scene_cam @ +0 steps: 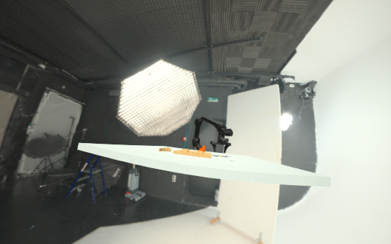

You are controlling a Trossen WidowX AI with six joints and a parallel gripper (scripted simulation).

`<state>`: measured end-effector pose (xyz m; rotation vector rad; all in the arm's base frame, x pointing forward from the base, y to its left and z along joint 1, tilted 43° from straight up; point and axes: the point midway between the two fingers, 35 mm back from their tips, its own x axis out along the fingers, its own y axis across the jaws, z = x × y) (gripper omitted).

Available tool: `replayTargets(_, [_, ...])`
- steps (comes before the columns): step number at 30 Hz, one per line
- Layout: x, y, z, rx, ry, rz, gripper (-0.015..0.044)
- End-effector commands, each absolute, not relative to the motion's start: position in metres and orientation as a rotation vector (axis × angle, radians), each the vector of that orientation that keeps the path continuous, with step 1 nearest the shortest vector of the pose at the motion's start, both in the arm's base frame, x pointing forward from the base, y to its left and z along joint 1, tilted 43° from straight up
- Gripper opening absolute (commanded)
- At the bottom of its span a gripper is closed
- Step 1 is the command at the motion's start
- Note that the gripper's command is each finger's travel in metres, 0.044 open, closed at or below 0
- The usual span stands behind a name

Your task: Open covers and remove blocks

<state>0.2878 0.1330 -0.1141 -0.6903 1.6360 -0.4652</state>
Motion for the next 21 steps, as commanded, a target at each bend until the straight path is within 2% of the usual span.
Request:
replayTargets(1, [0.29, 0.144, -0.102, -0.679, 1.633, -0.464, 0.044])
replayTargets(13, [0.29, 0.163, -0.078, -0.683, 1.634, -0.464, 0.044])
replayTargets(21, [0.297, 0.139, -0.049, -0.962, 1.74, -0.142, 0.023])
